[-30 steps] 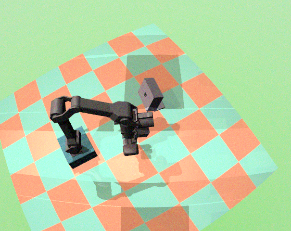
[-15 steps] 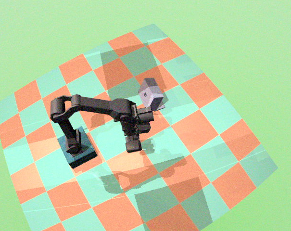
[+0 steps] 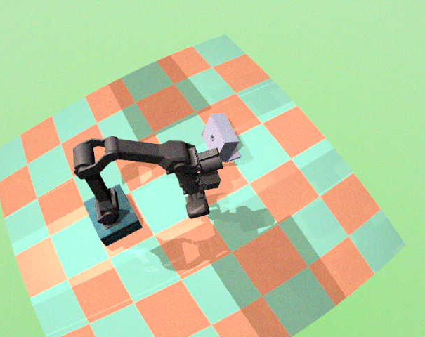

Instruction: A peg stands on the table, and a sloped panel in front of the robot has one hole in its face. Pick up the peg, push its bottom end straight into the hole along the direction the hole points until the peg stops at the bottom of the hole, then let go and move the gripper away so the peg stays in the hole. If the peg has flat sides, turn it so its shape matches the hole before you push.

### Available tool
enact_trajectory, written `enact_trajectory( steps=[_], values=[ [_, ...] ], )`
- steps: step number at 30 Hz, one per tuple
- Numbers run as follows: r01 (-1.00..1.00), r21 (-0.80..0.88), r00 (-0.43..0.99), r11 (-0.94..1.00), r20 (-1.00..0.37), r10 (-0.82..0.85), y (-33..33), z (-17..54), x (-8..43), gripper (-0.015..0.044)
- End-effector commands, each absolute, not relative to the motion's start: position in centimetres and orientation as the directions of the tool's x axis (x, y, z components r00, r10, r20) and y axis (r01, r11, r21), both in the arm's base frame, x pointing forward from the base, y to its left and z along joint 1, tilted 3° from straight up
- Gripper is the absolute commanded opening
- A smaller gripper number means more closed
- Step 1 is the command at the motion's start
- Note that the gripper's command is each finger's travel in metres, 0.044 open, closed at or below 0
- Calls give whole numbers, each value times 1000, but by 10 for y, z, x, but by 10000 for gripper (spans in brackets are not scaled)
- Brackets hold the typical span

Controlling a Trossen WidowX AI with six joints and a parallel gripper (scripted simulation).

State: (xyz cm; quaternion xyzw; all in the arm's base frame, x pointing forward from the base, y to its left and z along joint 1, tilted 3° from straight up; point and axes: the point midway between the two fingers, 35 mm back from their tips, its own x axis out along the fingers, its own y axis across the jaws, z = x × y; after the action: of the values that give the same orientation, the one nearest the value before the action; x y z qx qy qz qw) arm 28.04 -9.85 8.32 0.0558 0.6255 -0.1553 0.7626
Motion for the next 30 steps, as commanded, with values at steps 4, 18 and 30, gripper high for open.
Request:
enact_trajectory(
  steps=[4, 18, 30],
  values=[
    [299, -133, 187, 945, -963, -195, -94, 77, 284, 0],
    [275, -169, 245, 946, -940, -239, -82, 71, 297, 0],
    [258, -195, 298, 946, -916, -270, -71, 66, 307, 0]
  ],
)
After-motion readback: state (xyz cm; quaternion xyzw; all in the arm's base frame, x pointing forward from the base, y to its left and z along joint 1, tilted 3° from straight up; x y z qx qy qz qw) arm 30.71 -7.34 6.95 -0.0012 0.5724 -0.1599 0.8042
